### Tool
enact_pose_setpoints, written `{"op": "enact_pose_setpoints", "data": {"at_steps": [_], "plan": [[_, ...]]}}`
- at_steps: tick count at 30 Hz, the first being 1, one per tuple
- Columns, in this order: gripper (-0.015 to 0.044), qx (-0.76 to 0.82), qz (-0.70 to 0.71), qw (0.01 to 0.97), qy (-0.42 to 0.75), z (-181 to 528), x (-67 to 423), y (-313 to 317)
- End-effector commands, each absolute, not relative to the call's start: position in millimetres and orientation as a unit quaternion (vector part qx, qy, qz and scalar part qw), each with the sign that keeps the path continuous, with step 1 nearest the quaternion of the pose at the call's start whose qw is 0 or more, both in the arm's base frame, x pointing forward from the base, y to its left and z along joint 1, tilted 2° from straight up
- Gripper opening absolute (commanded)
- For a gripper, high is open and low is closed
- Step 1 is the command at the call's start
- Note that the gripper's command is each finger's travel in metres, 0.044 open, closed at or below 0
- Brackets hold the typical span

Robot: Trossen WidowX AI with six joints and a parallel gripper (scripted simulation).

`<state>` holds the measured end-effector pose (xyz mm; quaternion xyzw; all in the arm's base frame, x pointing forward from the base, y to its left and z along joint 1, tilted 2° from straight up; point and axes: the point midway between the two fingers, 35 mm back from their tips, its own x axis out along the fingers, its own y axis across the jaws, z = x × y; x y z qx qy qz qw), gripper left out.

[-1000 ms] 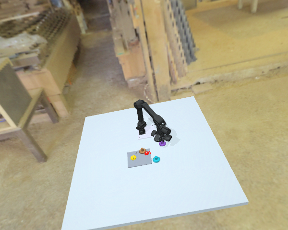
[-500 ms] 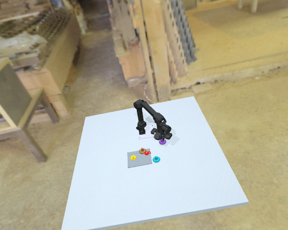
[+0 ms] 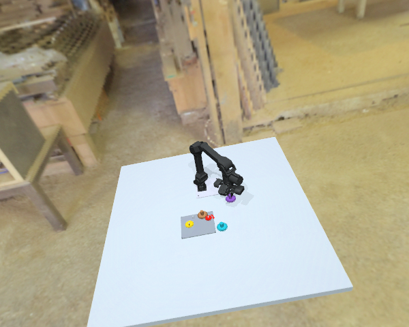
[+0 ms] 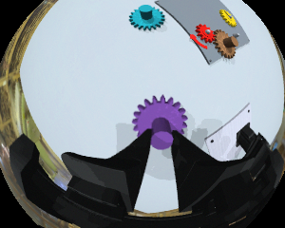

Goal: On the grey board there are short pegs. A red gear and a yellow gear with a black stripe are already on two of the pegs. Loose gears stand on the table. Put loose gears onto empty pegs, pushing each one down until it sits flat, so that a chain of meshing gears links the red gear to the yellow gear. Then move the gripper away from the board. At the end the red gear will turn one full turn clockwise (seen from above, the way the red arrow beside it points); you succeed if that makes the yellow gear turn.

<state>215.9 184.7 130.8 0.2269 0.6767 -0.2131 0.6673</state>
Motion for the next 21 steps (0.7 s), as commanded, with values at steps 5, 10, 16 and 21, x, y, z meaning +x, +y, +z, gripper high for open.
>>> {"op": "enact_pose_setpoints", "data": {"at_steps": [5, 10, 16, 21], "plan": [[0.0000, 0.230, -0.211, 0.667, 0.677, 150, 215, 185], [0.0000, 0.230, -0.211, 0.667, 0.677, 160, 215, 184], [0.0000, 0.230, -0.211, 0.667, 0.677, 172, 213, 183], [0.0000, 0.230, -0.211, 0.667, 0.677, 182, 212, 181]]}}
